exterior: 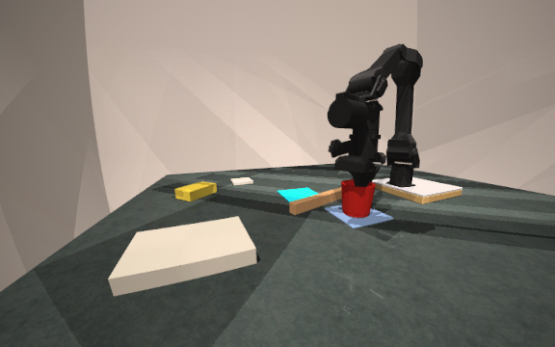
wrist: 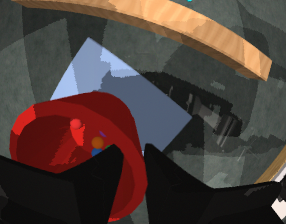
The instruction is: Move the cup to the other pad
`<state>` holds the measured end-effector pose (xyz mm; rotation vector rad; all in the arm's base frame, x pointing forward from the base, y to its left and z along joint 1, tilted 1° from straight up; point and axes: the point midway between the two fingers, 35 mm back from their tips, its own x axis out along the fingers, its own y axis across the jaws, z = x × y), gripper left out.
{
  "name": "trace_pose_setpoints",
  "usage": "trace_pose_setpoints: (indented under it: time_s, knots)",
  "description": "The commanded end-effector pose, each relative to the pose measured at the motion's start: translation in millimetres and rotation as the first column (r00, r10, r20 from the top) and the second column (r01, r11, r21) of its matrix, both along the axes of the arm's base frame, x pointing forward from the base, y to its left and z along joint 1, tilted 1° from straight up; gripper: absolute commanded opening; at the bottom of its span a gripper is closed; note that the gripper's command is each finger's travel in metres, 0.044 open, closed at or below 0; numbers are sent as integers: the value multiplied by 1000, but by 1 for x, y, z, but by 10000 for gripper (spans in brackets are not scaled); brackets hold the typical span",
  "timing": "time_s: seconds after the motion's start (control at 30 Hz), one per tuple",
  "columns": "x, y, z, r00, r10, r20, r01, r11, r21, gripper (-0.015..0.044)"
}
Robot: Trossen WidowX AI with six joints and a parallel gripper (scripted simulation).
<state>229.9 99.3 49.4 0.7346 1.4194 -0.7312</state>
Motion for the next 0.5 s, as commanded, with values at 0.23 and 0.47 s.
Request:
trace_pose_setpoints:
  time_s: [0.23,0.47]
  knots:
    - [0,0,2,1000,0,0,0,1000,0,0]
    - [1,1,19,1000,-1,-2,1,1000,1,0]
